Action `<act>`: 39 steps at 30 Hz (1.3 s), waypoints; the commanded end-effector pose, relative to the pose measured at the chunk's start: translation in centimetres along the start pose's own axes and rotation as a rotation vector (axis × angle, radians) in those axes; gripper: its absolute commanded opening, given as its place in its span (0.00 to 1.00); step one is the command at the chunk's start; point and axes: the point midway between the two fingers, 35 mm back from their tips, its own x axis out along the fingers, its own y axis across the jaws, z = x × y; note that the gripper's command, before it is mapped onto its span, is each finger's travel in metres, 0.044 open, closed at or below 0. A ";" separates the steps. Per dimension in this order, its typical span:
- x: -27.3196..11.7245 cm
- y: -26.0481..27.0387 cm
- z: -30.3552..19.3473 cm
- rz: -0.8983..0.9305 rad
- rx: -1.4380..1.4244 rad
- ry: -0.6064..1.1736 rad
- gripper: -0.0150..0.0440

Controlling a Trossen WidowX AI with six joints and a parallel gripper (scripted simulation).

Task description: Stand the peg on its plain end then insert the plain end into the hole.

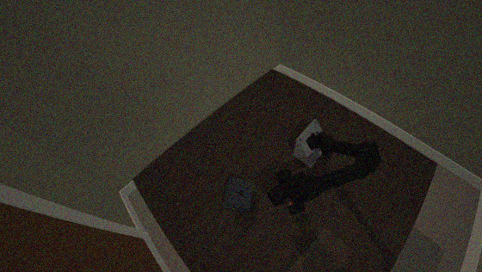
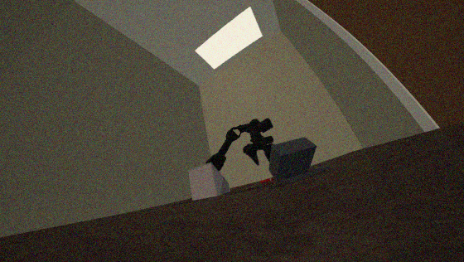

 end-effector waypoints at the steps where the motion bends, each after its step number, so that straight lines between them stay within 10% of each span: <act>1: 0.5 2.2 -1.8 0.058 -0.043 0.042 1.00; 39: 5.9 2.6 -1.8 0.058 -0.044 0.041 1.00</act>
